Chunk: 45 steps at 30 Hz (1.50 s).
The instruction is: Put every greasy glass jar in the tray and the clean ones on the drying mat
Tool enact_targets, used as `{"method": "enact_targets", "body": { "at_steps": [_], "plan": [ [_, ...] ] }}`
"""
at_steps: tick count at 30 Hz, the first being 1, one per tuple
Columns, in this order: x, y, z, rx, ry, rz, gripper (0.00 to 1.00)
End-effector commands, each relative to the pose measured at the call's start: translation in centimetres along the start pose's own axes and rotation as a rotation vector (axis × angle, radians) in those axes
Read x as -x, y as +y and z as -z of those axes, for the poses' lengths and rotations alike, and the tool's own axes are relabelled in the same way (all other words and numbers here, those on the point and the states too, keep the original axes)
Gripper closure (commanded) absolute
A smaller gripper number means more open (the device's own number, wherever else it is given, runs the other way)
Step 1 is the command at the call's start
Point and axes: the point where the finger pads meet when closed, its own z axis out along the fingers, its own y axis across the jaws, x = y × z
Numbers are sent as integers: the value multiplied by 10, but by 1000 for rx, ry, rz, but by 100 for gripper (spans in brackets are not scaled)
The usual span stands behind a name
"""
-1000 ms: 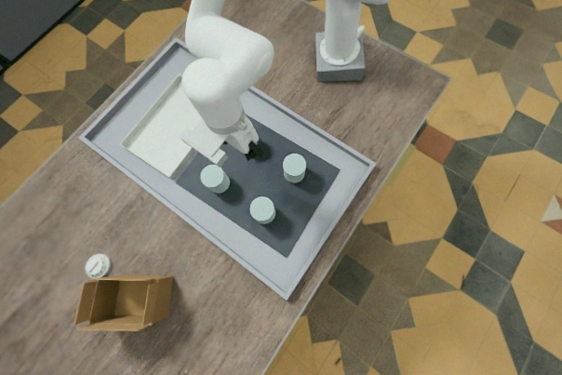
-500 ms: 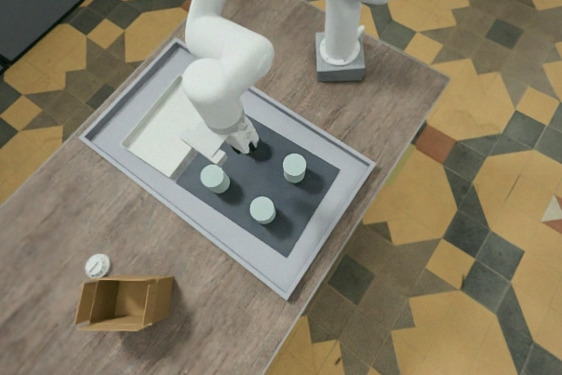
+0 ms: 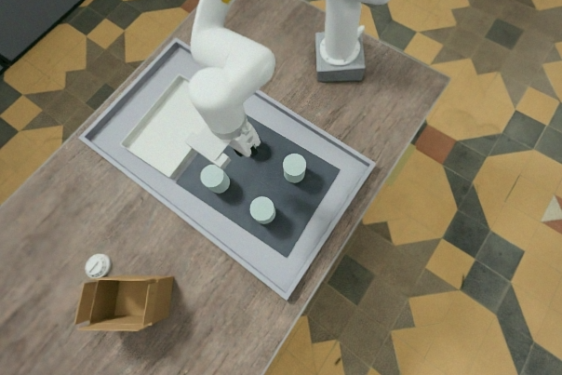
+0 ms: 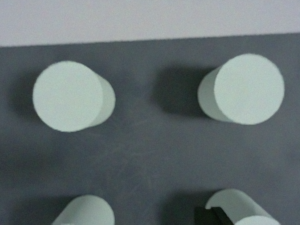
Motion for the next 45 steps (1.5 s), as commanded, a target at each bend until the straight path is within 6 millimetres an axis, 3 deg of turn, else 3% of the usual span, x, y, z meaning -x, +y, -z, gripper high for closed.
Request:
{"method": "enact_targets", "body": {
  "at_steps": [1, 3, 6, 14, 17, 31, 35, 45],
  "plan": [
    [-4, 0, -25, -1, 9, 0, 100],
    [-4, 0, -40, -1, 9, 0, 100],
    [-4, 0, -40, -1, 9, 0, 100],
    [-26, 61, -40, -1, 9, 0, 100],
    [-26, 61, -40, -1, 9, 0, 100],
    [-27, 61, -107, -1, 9, 0, 100],
    [-27, 61, -116, -1, 9, 0, 100],
    [-27, 61, -116, -1, 9, 0, 100]
  ]
}}
